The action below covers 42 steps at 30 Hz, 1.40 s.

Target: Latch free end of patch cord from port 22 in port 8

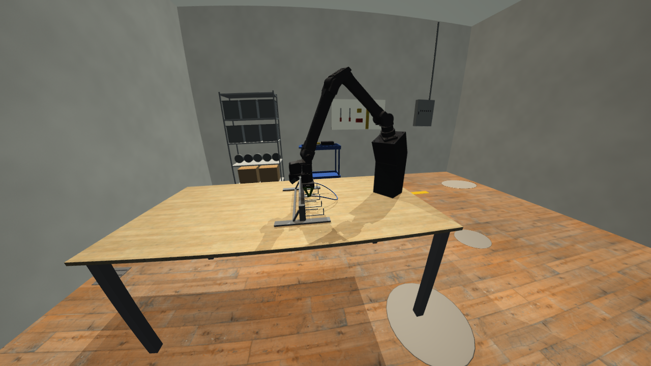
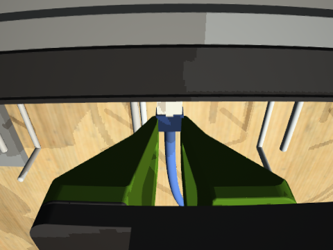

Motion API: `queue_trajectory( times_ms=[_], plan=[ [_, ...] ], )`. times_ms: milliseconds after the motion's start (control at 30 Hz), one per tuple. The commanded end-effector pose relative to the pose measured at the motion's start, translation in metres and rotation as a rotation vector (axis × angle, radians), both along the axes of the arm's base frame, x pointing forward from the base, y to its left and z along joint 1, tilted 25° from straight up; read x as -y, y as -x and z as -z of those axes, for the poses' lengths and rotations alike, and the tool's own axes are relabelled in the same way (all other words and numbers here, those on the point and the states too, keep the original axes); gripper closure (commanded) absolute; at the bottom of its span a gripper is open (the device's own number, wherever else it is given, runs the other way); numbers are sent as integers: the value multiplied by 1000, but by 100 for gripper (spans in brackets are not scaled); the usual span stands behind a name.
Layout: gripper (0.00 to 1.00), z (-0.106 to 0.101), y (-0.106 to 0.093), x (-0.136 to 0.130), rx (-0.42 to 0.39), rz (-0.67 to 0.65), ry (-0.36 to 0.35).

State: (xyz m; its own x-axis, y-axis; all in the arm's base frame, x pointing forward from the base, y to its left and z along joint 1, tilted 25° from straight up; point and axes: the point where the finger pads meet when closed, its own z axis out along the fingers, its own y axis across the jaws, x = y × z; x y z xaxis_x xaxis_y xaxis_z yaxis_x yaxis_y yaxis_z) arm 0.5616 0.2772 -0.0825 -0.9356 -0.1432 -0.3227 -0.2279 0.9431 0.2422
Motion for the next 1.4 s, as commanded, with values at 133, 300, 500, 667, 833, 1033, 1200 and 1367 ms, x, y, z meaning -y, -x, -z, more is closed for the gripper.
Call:
queue_trajectory(
  times_ms=[133, 300, 500, 667, 833, 1033, 1200, 1367],
  plan=[
    [100, -11, -15, 3, 40, -1, -12],
    [100, -10, -15, 3, 43, -1, -12],
    [100, -9, -13, 3, 44, -1, -10],
    [100, -8, -12, 4, 44, 0, -8],
    [100, -9, -13, 3, 46, 0, -9],
    [100, -9, -13, 3, 48, 1, -8],
    [100, -9, -13, 4, 48, 2, -8],
    [100, -10, -14, 3, 50, 3, -8]
  ],
)
